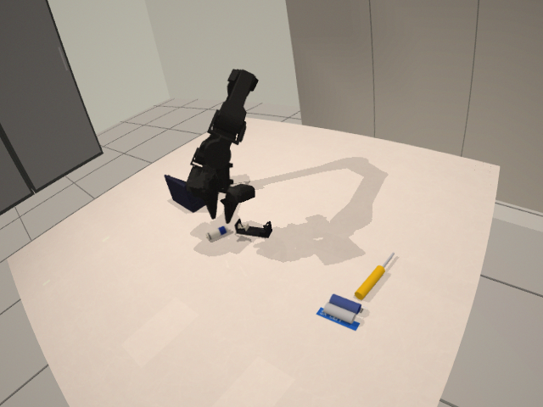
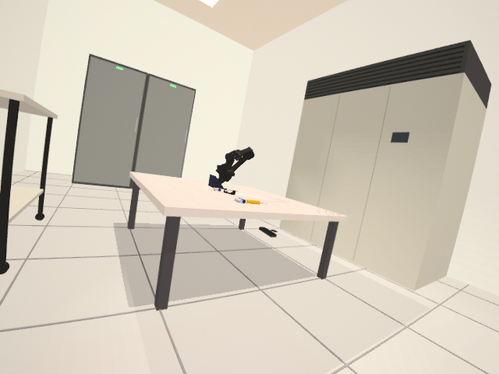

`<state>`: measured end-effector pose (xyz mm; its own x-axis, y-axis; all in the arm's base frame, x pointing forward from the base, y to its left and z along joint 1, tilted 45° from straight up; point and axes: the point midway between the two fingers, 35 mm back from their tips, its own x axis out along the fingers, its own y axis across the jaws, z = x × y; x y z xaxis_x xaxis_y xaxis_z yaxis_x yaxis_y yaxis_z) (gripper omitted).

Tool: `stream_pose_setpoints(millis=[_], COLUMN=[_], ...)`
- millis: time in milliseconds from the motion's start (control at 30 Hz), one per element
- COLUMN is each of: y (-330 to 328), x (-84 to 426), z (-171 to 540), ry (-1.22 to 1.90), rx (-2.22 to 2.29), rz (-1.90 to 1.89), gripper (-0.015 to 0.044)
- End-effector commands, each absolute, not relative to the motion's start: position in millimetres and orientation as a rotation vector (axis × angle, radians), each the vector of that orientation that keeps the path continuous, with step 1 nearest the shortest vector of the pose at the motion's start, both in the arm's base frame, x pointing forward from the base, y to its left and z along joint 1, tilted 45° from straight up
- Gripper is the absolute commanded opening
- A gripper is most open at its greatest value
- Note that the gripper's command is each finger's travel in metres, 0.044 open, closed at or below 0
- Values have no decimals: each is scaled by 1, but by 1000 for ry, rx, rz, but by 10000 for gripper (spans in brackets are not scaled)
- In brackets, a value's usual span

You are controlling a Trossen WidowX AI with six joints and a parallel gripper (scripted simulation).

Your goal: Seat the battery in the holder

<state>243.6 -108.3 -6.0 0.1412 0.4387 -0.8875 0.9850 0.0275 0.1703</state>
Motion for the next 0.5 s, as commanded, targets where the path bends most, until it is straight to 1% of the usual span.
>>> stream_pose_setpoints(millis=[0, 67, 467], y=[-102, -101, -101], x=[211, 206, 206], z=[-23, -25, -25], ry=[1613, 1639, 1639], rx=[1957, 2021, 2021], rz=[-1030, -1068, -1068], gripper=[230, 230, 230])
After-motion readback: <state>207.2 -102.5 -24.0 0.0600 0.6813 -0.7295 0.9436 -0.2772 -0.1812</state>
